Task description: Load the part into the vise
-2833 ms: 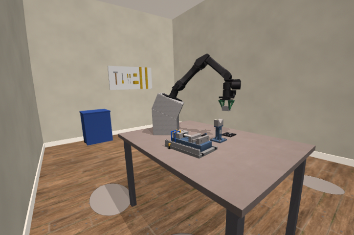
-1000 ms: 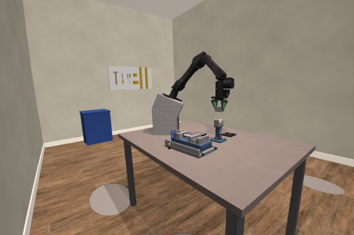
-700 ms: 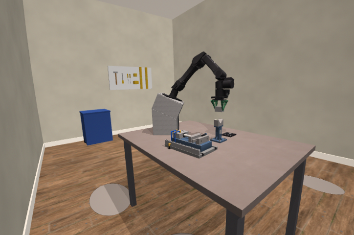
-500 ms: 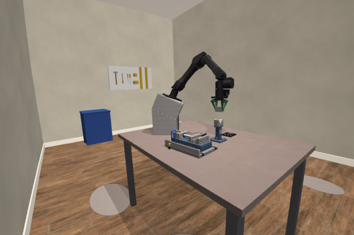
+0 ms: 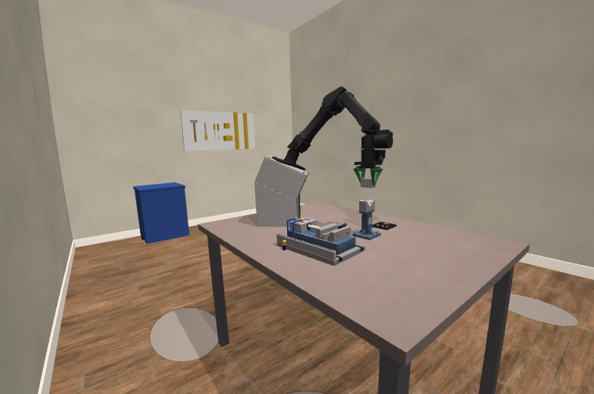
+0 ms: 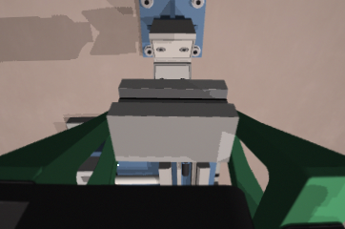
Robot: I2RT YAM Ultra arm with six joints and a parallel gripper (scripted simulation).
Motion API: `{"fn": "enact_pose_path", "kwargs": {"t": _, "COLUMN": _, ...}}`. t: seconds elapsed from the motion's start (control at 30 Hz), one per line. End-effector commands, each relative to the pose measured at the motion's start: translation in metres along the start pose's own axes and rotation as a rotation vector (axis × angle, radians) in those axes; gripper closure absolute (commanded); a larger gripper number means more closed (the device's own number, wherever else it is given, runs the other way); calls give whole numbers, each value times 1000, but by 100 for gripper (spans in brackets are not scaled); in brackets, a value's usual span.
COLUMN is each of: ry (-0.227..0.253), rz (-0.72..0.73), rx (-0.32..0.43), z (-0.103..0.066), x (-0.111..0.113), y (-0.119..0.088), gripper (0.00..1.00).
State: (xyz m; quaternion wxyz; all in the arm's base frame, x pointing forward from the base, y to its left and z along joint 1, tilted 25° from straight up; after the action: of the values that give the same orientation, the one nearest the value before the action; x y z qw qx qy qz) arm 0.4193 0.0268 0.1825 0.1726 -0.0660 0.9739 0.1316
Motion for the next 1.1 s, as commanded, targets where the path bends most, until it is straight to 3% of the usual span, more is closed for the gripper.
{"fn": "enact_pose_path", "kwargs": {"t": 0.0, "ry": -8, "rz": 10, "rx": -7, "z": -6, "x": 4, "y": -5, "gripper": 100}}
{"fn": "enact_pose_path", "kwargs": {"t": 0.87, "ry": 2, "rz": 18, "rx": 8, "z": -6, "x": 5, "y": -5, "gripper": 100}}
{"fn": "enact_pose_path", "kwargs": {"t": 1.07, "ry": 4, "rz": 5, "rx": 18, "z": -6, "x": 2, "y": 4, "gripper": 100}}
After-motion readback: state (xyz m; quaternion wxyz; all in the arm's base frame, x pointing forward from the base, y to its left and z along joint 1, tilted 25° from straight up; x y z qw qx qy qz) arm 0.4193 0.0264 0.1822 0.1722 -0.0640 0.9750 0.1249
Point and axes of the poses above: the point where the finger pads meet when closed, its own z axis out along the fingers, its own x axis across the jaws, y = z × x, the point moved 10 cm from there along -z, back along the fingers, and after that the axes turned 8 degrees about -z, right-handed, at the moved point
